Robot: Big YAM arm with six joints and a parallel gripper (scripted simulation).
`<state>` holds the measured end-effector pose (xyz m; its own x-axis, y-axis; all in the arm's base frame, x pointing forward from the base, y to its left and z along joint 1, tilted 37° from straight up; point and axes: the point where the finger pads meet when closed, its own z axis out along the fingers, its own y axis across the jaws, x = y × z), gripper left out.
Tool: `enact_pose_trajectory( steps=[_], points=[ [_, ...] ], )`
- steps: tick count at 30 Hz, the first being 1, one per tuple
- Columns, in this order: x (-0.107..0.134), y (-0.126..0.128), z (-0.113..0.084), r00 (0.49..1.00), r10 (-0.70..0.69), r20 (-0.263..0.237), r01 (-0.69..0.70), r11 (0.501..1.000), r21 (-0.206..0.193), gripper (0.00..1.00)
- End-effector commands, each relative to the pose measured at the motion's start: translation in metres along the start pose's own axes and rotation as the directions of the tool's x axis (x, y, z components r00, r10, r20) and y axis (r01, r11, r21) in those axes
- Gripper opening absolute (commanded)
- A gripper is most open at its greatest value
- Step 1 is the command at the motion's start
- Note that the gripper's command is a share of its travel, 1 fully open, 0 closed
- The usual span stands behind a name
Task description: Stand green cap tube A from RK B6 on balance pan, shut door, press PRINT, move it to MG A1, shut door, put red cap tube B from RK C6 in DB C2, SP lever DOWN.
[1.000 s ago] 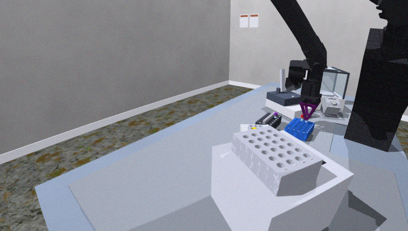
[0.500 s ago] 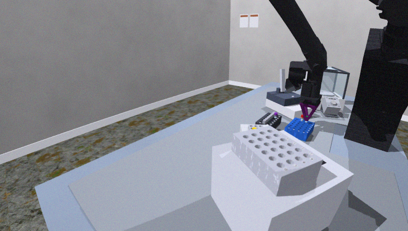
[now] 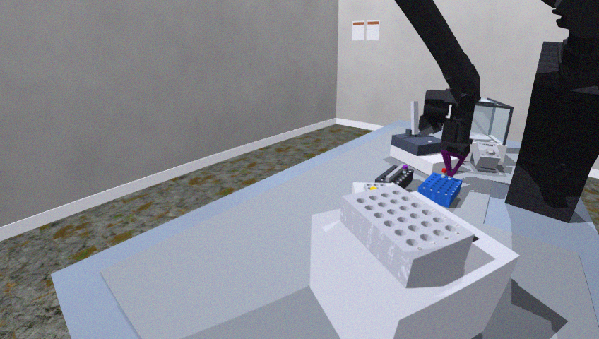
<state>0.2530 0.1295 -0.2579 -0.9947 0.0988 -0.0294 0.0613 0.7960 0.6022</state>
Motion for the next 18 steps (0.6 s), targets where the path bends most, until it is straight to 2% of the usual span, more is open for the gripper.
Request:
enact_pose_trajectory(
  steps=[1,4,10,11,12,14,15,18],
  points=[
    [0.0034,-0.0007,-0.0016,1.000,0.009,-0.002,-0.009,1.000,0.001,0.09],
    [-0.0019,-0.0036,0.0028,1.000,0.015,0.009,-0.015,1.000,-0.001,0.09],
    [0.0034,-0.0013,-0.0016,1.000,0.009,-0.002,-0.009,1.000,0.001,0.09],
    [-0.0032,-0.0057,0.0015,1.000,0.017,0.014,-0.017,1.000,-0.001,0.09],
    [0.0034,-0.0015,-0.0016,1.000,0.009,-0.002,-0.009,1.000,0.001,0.09],
    [0.0035,-0.0017,-0.0016,1.000,0.009,-0.002,-0.009,1.000,0.001,0.09],
    [-0.0039,-0.0071,0.0007,1.000,0.017,0.017,-0.017,1.000,-0.001,0.09],
    [0.0035,-0.0020,-0.0016,1.000,0.009,-0.002,-0.009,1.000,0.001,0.09]
  ],
)
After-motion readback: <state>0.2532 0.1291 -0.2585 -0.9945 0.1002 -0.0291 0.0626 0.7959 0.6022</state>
